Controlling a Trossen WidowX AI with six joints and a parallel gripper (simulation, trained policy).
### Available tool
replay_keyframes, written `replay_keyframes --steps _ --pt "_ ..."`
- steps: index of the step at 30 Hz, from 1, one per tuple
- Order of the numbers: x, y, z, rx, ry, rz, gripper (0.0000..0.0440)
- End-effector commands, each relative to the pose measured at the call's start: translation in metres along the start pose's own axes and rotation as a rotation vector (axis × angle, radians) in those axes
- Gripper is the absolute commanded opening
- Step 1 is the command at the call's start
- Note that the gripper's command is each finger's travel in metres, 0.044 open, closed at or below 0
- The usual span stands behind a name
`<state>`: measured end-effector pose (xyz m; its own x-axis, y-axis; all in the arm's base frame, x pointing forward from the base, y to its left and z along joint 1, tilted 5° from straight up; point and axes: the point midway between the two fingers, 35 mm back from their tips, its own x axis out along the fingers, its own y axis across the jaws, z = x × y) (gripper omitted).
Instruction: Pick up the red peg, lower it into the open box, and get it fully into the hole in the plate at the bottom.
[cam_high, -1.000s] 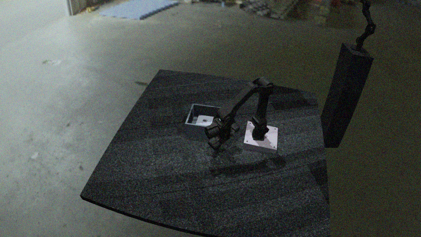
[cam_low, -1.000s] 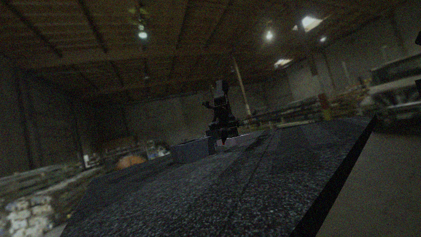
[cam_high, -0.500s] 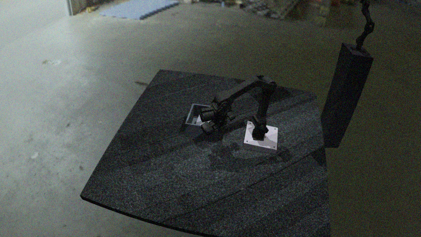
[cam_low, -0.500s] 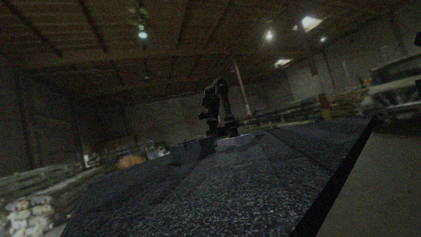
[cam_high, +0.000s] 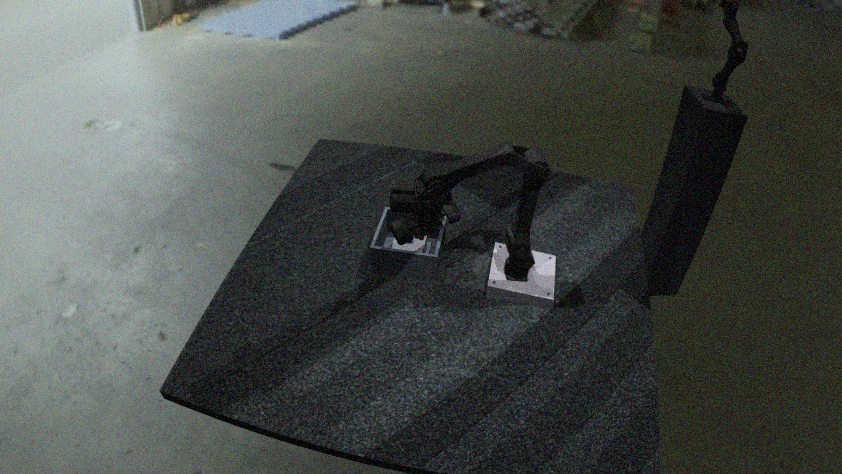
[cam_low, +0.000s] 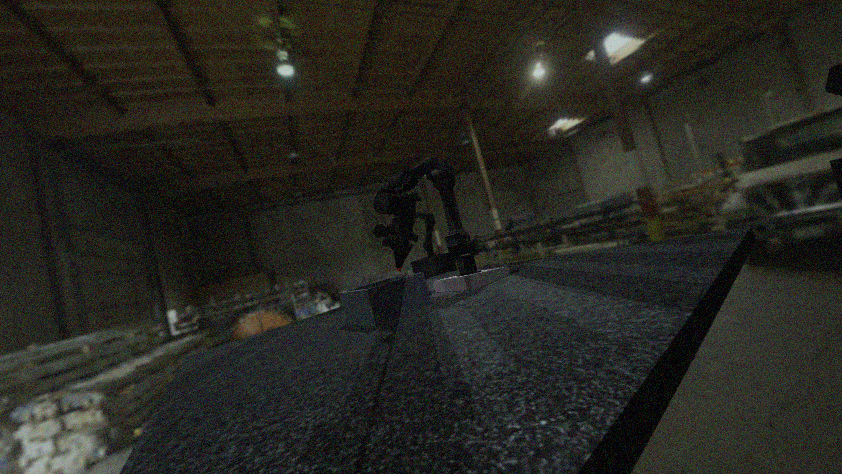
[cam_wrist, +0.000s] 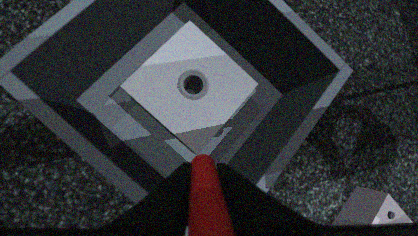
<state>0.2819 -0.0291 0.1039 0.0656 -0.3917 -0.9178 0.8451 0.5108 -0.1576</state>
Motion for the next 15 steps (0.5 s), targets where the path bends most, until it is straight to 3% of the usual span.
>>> replay_keyframes --steps 1,15 --pt "0.008 -0.001 0.011 0.006 -0.002 -0.007 0.0" --pt "0.051 0.001 0.047 -0.033 0.048 0.029 0.0"
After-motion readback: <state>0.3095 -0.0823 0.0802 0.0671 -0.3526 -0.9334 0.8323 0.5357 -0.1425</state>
